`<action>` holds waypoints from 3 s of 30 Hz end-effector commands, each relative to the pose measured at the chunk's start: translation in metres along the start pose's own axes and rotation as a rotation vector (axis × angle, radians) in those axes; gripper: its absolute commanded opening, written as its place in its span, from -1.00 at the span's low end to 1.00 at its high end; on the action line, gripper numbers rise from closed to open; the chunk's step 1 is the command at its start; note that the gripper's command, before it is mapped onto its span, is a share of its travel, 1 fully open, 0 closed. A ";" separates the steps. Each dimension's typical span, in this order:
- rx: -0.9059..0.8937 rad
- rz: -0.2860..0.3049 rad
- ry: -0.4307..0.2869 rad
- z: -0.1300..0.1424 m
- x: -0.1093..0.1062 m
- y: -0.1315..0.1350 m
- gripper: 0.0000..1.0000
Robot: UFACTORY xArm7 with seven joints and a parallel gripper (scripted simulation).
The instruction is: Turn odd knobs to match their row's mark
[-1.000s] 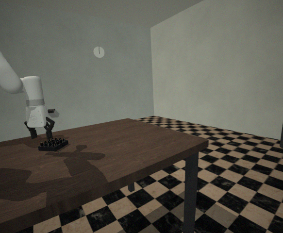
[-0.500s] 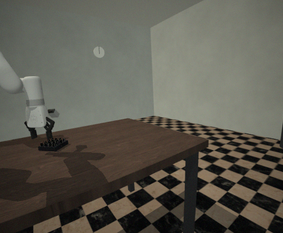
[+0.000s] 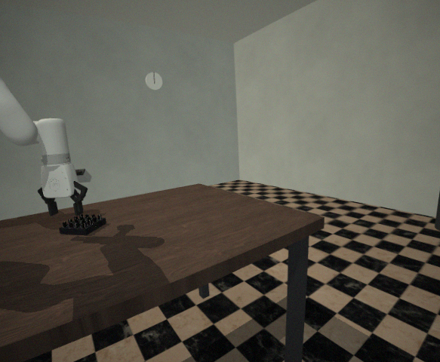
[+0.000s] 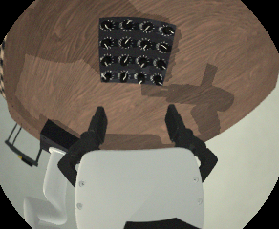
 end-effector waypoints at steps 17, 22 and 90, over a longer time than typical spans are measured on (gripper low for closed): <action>-0.707 -0.007 -0.001 -0.039 -0.007 0.016 1.00; -0.892 -0.006 0.000 -0.049 -0.010 0.020 1.00; -1.509 0.007 0.002 -0.082 -0.019 0.038 -0.61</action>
Point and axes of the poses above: the point where the finger pads meet when closed, its own x axis out along the fingers, its own y axis across the jaws, z = x × y, the point moved 2 cm from there along -x, back along the fingers, and after that the axes turned 3 degrees about x, right-handed, at the moved point
